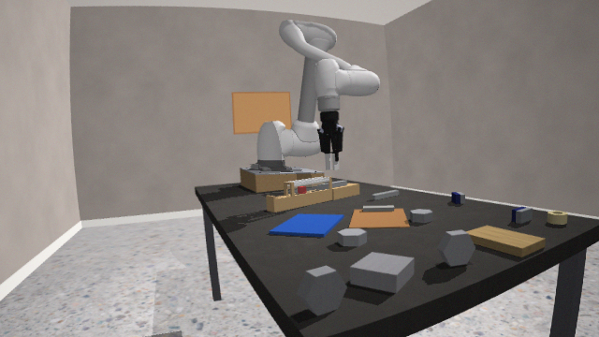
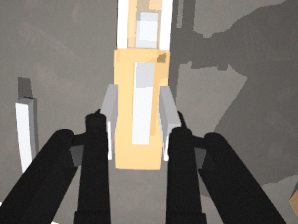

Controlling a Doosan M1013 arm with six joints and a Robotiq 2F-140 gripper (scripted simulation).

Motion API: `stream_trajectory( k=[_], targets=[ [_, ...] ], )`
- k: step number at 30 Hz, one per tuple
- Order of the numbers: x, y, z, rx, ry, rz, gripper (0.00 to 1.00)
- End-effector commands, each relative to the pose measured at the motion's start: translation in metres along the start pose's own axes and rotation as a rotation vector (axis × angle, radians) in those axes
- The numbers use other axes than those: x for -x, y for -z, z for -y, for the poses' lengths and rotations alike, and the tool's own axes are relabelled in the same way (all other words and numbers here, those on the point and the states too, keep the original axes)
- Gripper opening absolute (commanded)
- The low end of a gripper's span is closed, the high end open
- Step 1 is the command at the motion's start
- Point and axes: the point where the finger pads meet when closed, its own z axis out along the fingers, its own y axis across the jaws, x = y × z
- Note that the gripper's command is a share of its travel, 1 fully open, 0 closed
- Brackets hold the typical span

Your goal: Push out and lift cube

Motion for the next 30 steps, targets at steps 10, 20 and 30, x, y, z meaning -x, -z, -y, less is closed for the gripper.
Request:
stream_trajectory(
  k=[10, 20, 30],
  targets=[
    [-0.003, 0.002, 0.001, 0.004, -0.006, -0.002, 0.23],
    [0.111, 0.002, 0.161, 0.004, -0.134, -0.002, 0.23],
    [0.118, 0.001, 0.170, 0.004, -0.134, -0.002, 0.23]
  ],
)
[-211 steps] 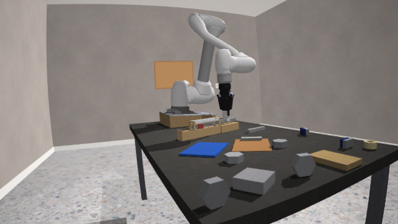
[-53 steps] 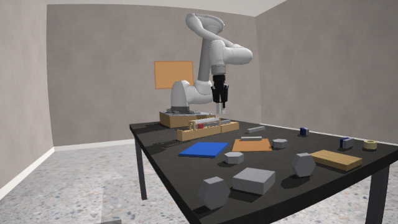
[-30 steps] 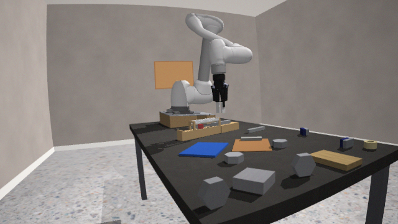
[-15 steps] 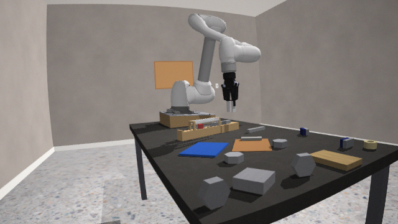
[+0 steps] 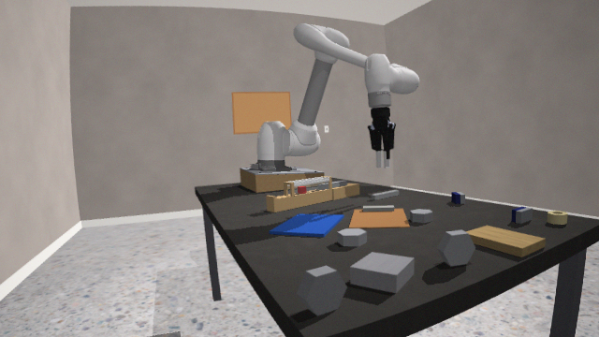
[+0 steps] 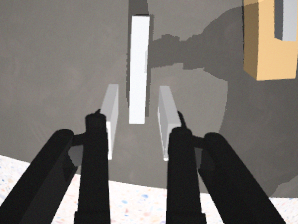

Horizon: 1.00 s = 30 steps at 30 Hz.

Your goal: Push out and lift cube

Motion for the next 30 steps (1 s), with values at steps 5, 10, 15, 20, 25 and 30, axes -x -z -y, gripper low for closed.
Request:
stream_trajectory(
  k=[5, 10, 15, 20, 25, 30],
  targets=[
    [0.004, 0.000, 0.000, 0.007, 0.002, -0.004, 0.23],
    [0.004, 0.000, 0.000, 0.007, 0.002, -0.004, 0.23],
    [0.004, 0.000, 0.000, 0.007, 0.002, -0.004, 0.23],
    [0.004, 0.000, 0.000, 0.007, 0.002, -0.004, 0.23],
    [0.004, 0.000, 0.000, 0.007, 0.002, -0.004, 0.23],
    [0.004, -0.011, 0.000, 0.007, 0.002, -0.004, 0.23]
  ],
)
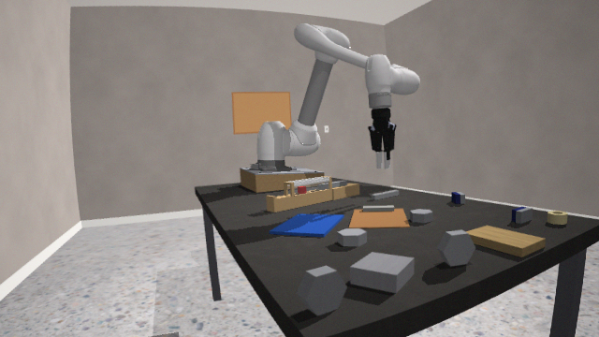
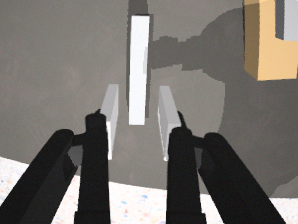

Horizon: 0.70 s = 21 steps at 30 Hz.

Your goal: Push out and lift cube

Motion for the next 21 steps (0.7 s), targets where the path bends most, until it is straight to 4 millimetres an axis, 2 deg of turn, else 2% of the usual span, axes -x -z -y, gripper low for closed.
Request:
stream_trajectory(
  k=[1, 7, 9, 13, 16, 21],
  targets=[
    [0.003, -0.013, -0.001, 0.002, 0.003, -0.003, 0.23],
    [0.003, -0.053, -0.001, 0.002, 0.003, -0.003, 0.23],
    [0.003, -0.053, -0.001, 0.002, 0.003, -0.003, 0.23],
    [0.003, -0.076, -0.001, 0.002, 0.003, -0.003, 0.23],
    [0.003, -0.084, -0.001, 0.002, 0.003, -0.003, 0.23],
    [0.003, -0.086, -0.001, 0.002, 0.003, -0.003, 0.23]
  ],
)
